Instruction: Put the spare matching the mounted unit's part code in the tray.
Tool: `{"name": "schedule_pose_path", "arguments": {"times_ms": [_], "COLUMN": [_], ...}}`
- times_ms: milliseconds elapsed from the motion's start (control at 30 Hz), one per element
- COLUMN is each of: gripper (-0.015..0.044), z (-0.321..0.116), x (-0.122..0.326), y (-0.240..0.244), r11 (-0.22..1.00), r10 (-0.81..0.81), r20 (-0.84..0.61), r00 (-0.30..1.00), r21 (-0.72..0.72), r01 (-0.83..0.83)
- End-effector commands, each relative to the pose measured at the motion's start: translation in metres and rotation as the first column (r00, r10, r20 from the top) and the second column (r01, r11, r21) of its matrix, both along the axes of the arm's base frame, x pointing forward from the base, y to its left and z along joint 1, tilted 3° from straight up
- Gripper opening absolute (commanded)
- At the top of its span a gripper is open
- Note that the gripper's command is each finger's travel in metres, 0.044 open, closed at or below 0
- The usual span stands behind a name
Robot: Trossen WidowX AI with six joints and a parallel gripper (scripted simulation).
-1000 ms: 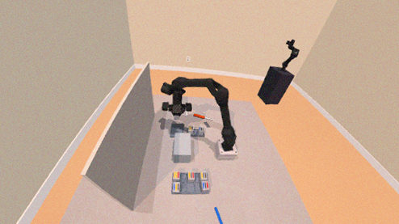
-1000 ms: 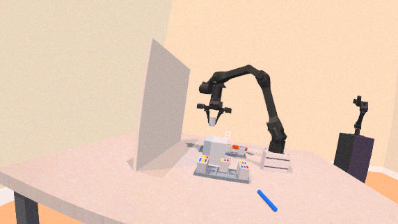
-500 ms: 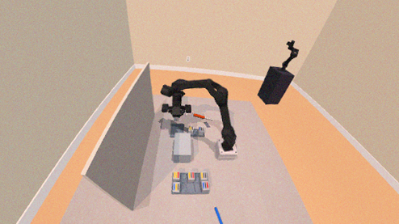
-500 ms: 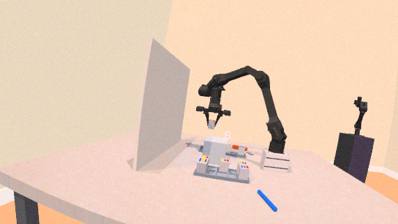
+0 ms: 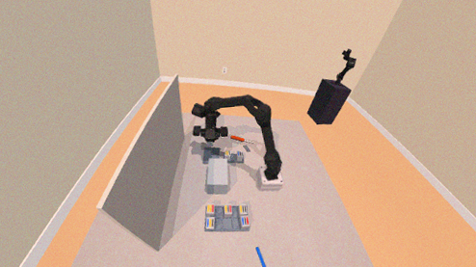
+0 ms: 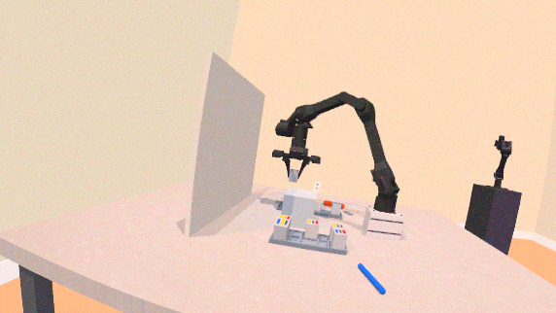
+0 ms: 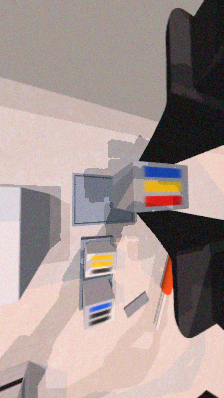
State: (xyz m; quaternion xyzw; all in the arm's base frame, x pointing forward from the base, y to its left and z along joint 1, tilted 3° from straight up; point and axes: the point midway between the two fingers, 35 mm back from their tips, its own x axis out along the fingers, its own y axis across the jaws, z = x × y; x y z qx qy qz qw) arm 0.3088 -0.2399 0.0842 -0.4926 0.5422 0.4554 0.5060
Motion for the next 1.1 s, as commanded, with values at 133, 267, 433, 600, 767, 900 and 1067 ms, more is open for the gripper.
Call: {"name": "schedule_pose_path", "arguments": {"times_ms": [133, 267, 433, 600, 767, 900, 1067], "gripper": [0.0000, 0.0000, 0.0000, 0.0000, 0.0000, 0.0000, 0.0000], "z": [-0.011, -0.015, -0.020, -0.025, -0.030, -0.034, -0.038], "x": [-0.001, -0.001, -0.001, -0.001, -0.001, -0.001, -0.001], "y": [0.001, 0.000, 0.000, 0.000, -0.001, -0.001, -0.001], "r11": [1.000, 1.000, 1.000, 1.000, 1.000, 1.000, 1.000], "r10": [0.003, 0.003, 0.003, 0.003, 0.003, 0.003, 0.003], "r20": [-0.005, -0.005, -0.005, -0.005, -0.005, -0.005, -0.005], "r00": [1.000, 1.000, 1.000, 1.000, 1.000, 1.000, 1.000], "r21": [0.009, 0.009, 0.009, 0.009, 0.009, 0.009, 0.009], "r01": [-0.003, -0.003, -0.003, -0.003, -0.003, -0.003, -0.003]}}
